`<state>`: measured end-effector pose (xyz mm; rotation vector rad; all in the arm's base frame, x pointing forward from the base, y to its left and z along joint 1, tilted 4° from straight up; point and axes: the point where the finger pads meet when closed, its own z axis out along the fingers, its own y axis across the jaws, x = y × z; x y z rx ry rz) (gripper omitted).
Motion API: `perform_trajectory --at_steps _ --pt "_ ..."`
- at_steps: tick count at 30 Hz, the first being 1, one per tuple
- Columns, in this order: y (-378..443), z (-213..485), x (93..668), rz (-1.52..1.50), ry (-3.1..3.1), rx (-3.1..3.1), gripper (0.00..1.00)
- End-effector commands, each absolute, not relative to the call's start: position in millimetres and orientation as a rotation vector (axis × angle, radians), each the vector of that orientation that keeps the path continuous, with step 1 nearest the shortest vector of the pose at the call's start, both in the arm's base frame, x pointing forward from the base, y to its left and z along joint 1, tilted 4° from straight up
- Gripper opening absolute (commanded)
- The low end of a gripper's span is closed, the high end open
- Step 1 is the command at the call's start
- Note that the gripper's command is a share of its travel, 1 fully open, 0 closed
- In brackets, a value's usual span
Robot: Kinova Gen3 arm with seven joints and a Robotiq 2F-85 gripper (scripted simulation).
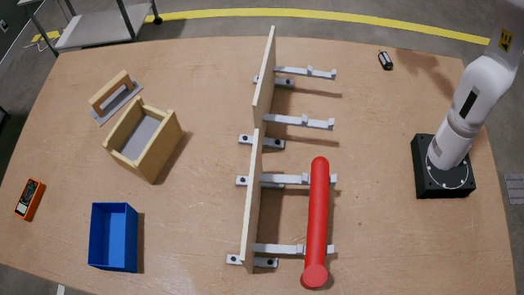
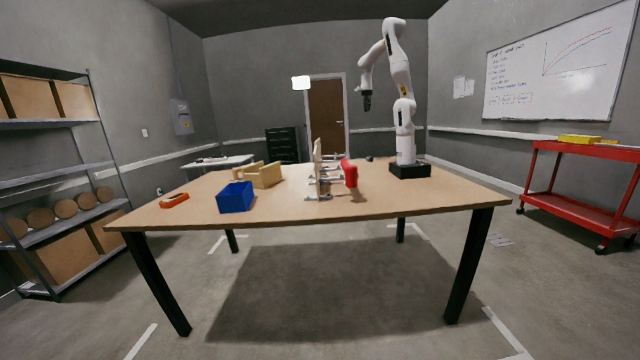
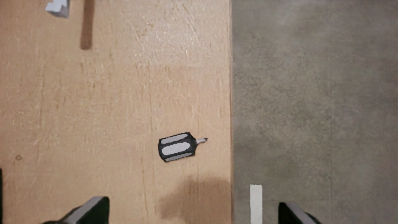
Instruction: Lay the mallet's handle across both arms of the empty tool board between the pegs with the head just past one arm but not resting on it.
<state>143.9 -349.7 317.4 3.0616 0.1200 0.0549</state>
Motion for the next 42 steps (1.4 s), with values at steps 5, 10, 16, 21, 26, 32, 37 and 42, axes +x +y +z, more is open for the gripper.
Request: perform_trajectory --at_steps 5,10,16,21,26,32,37,42 --pt "-349.9 318.0 144.0 0.056 0.12 3.06 1.0" --pt "-349.9 318.0 144.0 0.056 0.12 3.06 1.0" --pt "-349.9 318.0 144.0 0.056 0.12 3.06 1.0" --pt "-349.0 317.0 146.8 0.052 0.13 3.061 1.0" --pt "-339.5 308.3 170.4 0.019 0.219 3.061 1.0" --pt "-317.2 292.2 213.2 -0.039 0.388 3.049 1.0" --pt "-299.8 281.8 239.4 -0.073 0.499 3.032 1.0" --pt "-281.6 272.3 262.4 -0.101 0.601 3.011 1.0"
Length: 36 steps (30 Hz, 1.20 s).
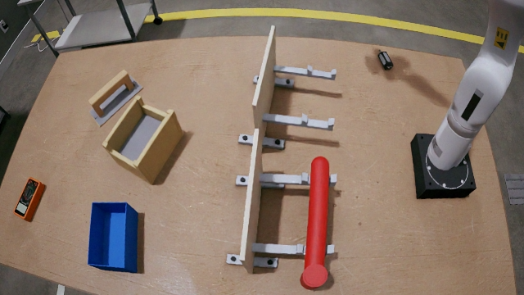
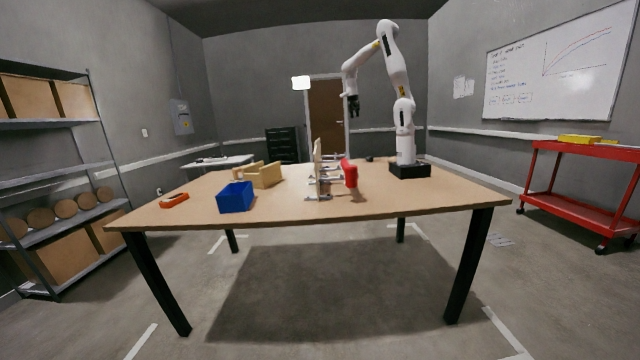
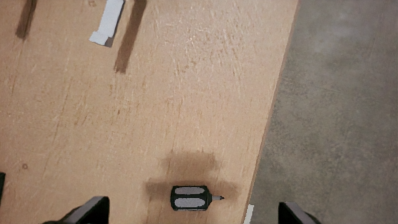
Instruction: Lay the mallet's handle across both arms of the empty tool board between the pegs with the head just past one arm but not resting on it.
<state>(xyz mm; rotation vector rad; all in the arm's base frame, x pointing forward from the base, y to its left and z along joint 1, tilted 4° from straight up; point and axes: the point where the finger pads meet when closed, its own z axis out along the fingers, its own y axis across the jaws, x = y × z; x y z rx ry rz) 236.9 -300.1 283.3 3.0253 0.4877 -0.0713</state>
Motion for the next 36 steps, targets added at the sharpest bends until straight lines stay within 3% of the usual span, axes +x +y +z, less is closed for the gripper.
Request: perform_trajectory --at_steps 1,36 --pt "-276.7 269.9 268.1 -0.108 0.627 3.004 1.0" --pt "-74.6 199.9 386.3 -0.197 1.388 2.688 1.0"
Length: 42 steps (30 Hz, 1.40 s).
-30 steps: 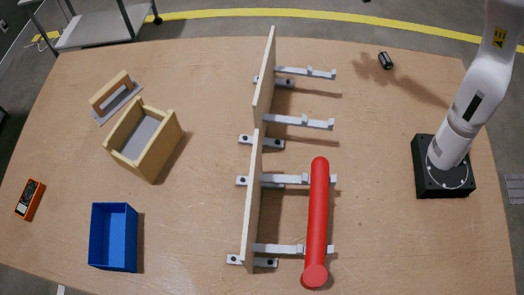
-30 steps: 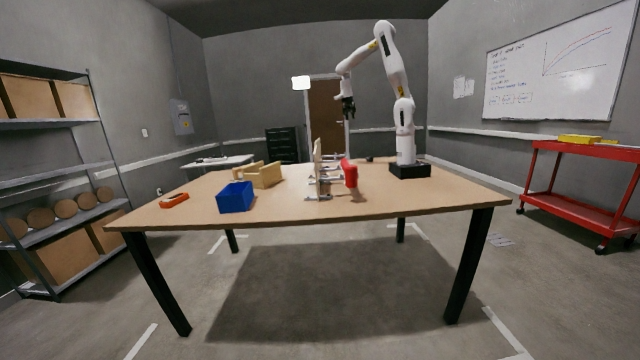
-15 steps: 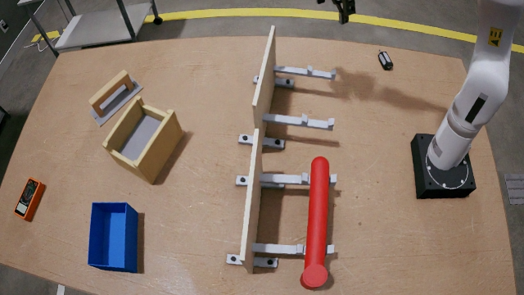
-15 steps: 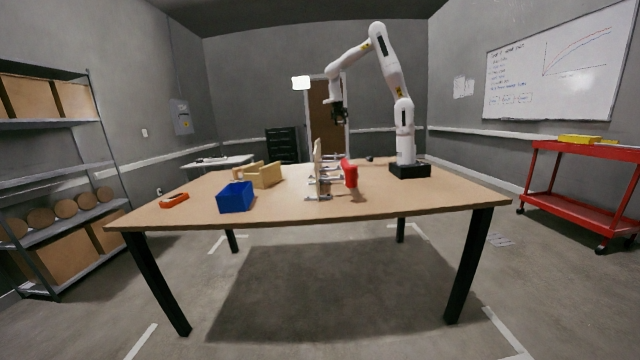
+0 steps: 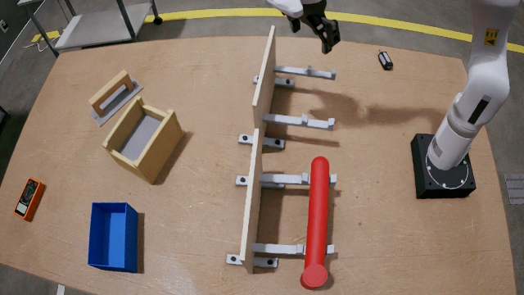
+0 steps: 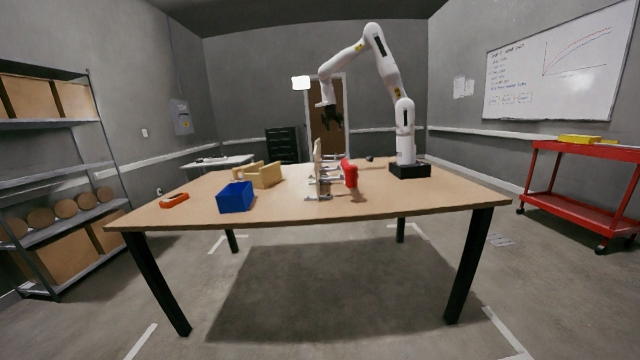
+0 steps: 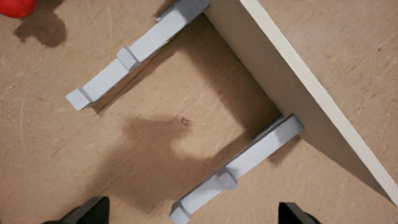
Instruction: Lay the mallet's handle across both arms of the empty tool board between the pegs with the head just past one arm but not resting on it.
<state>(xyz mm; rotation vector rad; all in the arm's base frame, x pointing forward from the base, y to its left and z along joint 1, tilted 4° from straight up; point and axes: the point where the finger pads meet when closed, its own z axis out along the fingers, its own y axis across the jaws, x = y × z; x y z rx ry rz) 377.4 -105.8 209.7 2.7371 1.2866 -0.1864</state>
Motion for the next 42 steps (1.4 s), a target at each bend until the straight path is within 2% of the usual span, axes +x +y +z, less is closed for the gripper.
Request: perform_trajectory --at_steps 1,24,42 --pt "-67.2 197.9 387.9 -0.196 1.41 2.675 1.0" --pt "81.5 163.1 389.5 -0.152 1.817 2.415 1.0" --pt "209.9 139.5 344.0 -0.078 2.149 2.169 1.0"
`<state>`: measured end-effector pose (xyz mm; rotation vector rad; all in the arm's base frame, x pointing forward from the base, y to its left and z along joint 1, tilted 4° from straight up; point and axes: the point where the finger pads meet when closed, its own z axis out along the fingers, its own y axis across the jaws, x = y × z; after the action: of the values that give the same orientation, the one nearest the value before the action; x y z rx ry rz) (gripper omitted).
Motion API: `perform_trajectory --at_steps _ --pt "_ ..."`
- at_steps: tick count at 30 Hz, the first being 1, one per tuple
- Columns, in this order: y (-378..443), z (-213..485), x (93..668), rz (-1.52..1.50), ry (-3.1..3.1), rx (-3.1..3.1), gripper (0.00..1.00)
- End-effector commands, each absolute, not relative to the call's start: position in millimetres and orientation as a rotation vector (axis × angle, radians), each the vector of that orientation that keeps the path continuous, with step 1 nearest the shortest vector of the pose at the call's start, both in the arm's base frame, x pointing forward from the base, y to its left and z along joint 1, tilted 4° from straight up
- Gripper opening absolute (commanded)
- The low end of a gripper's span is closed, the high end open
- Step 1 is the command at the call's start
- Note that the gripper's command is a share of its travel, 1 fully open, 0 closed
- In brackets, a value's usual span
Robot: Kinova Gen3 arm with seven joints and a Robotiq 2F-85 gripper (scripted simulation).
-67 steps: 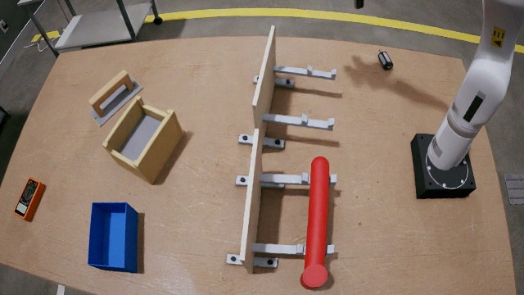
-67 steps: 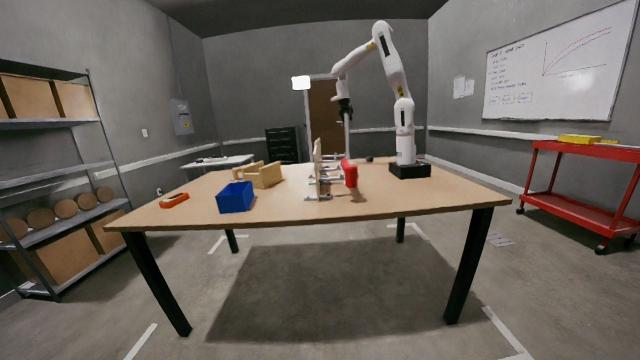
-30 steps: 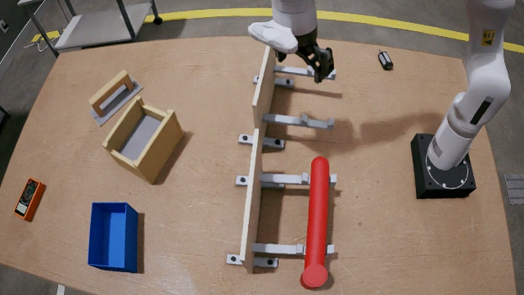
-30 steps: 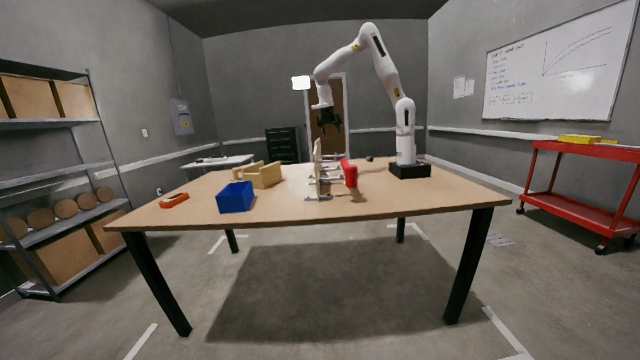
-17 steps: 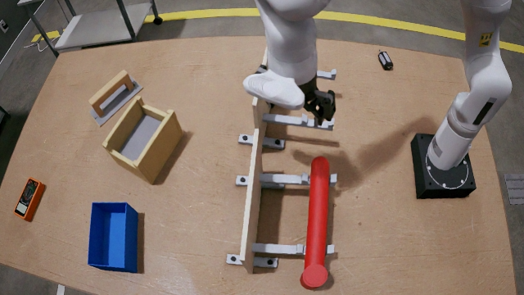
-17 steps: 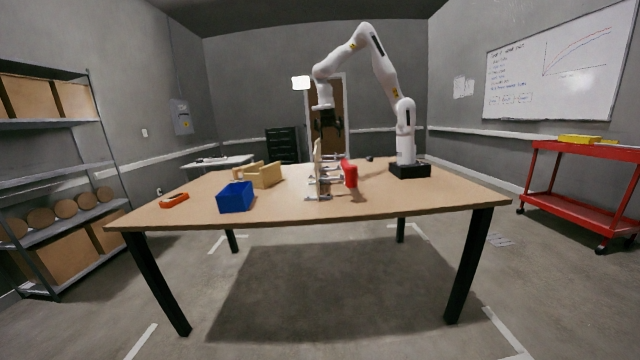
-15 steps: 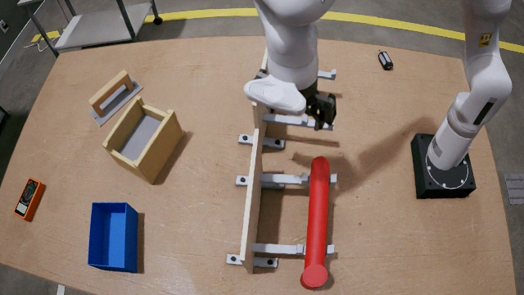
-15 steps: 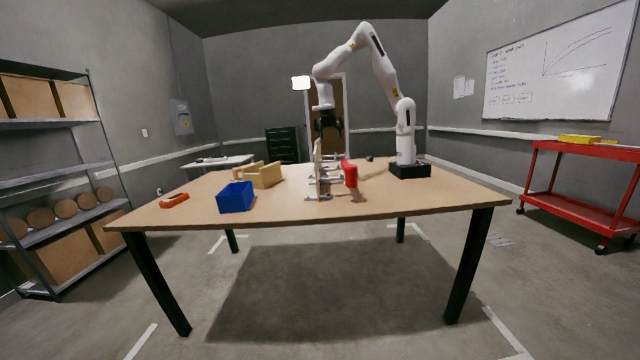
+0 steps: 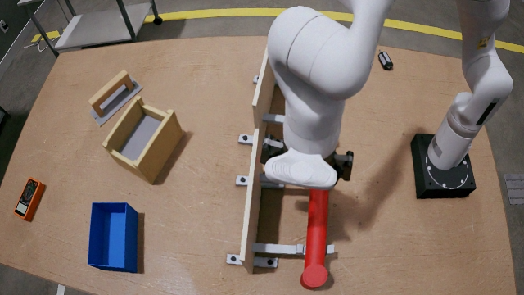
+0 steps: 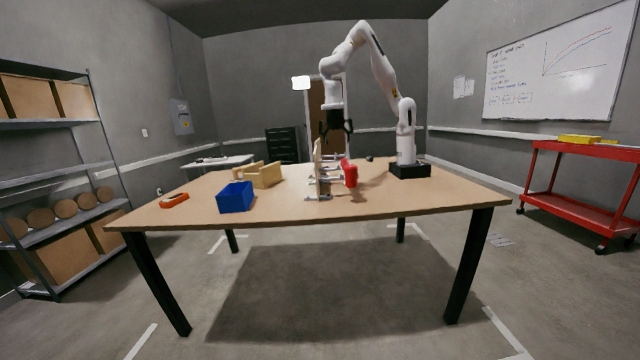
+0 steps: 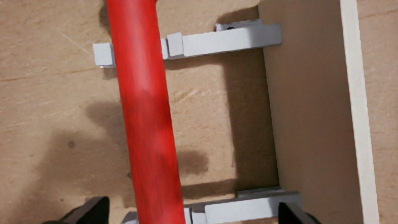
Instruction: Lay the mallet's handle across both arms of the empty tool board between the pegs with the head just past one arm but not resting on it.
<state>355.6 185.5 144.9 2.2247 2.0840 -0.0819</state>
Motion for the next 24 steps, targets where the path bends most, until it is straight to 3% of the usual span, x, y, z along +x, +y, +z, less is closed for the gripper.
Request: perform_trajectory --at_steps 1,24 --pt "221.2 137.7 337.6 -0.071 2.179 2.146 1.0" --pt "257.6 126.7 313.9 -0.044 2.278 2.067 1.0"
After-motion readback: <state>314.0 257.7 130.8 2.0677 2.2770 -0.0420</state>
